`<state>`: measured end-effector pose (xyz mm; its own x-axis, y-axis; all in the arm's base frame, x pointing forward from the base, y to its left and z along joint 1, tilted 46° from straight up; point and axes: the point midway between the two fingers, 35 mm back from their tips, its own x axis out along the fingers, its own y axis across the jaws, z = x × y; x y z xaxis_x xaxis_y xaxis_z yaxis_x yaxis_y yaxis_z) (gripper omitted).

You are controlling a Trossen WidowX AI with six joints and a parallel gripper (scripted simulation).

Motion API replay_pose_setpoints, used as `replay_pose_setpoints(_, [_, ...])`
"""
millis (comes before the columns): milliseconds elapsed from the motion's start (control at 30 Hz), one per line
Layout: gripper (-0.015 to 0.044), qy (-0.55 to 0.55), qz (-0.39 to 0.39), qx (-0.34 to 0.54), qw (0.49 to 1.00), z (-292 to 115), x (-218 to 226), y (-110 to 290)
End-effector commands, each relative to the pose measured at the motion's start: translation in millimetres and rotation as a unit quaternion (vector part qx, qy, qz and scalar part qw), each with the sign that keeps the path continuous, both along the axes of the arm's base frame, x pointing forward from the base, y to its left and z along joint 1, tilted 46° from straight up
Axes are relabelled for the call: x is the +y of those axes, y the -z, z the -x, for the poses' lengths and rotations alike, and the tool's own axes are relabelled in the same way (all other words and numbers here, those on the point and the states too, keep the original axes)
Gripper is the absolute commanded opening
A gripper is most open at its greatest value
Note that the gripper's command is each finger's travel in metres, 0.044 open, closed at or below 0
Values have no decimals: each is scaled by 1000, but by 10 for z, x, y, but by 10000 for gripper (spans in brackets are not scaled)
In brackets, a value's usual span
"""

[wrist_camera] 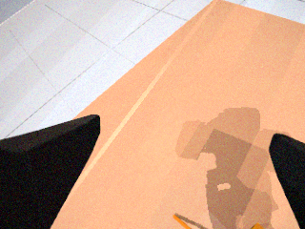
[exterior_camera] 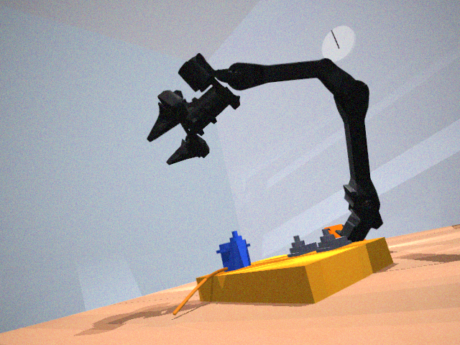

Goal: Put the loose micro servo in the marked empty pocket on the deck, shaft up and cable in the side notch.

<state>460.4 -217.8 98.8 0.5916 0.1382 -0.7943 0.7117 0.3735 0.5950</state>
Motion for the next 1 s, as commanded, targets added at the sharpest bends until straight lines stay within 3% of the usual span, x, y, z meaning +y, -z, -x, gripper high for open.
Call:
replay_pose_setpoints(0, [440, 39, -51, 36, 997, 58, 60, 122])
replay_pose_setpoints(467, [440, 168, -193, 166, 952, 311, 277, 513])
replay_pose_setpoints(967, [440, 311, -302, 311, 846, 609, 533, 813])
